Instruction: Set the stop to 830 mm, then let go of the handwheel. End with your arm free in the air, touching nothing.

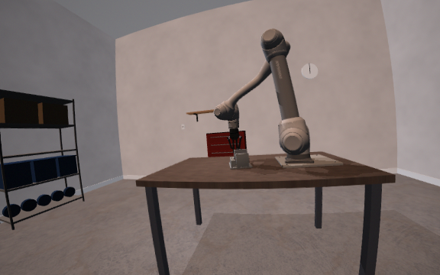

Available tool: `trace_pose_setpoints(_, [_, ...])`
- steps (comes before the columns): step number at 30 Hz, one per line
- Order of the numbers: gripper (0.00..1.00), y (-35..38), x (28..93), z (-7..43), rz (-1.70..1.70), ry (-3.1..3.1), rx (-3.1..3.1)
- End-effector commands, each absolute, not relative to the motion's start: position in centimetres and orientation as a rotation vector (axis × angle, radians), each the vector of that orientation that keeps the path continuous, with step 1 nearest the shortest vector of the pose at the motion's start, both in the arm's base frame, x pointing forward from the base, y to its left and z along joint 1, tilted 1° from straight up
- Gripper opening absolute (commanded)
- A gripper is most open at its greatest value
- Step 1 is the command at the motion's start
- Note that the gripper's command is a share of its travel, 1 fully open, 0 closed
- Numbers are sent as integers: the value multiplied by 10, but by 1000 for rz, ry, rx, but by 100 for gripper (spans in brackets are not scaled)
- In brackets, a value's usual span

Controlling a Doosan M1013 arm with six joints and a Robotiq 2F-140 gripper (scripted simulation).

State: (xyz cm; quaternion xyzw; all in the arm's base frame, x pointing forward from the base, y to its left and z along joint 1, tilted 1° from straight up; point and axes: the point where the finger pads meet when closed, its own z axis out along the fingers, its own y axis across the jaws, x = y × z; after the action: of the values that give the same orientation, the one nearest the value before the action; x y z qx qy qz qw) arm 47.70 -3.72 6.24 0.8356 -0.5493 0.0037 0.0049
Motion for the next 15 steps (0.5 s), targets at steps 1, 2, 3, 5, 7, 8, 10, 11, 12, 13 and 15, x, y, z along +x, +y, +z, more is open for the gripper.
trace_pose_setpoints(1, [4, -37, 478, 64, 12, -1721, 2618])
trace_pose_setpoints(2, [4, -37, 478, 64, 12, -1721, 2618])
trace_pose_setpoints(3, [4, -37, 478, 64, 12, -1721, 2618])
trace_pose_setpoints(5, [4, -37, 478, 65, 12, -1721, 2618])
trace_pose_setpoints(7, [4, -36, 479, 65, 12, -1721, 2618])
trace_pose_setpoints(8, [4, -36, 479, 66, 12, -1721, 2618])
trace_pose_setpoints(10, [4, -36, 479, 66, 12, -1721, 2618])
trace_pose_setpoints(11, [4, -36, 479, 67, 12, -1721, 2618])
trace_pose_setpoints(12, [4, -36, 479, 67, 12, -1721, 2618])
trace_pose_setpoints(13, [4, -36, 479, 67, 12, -1721, 2618])
trace_pose_setpoints(15, [4, -36, 480, 67, 12, -1721, 2618])
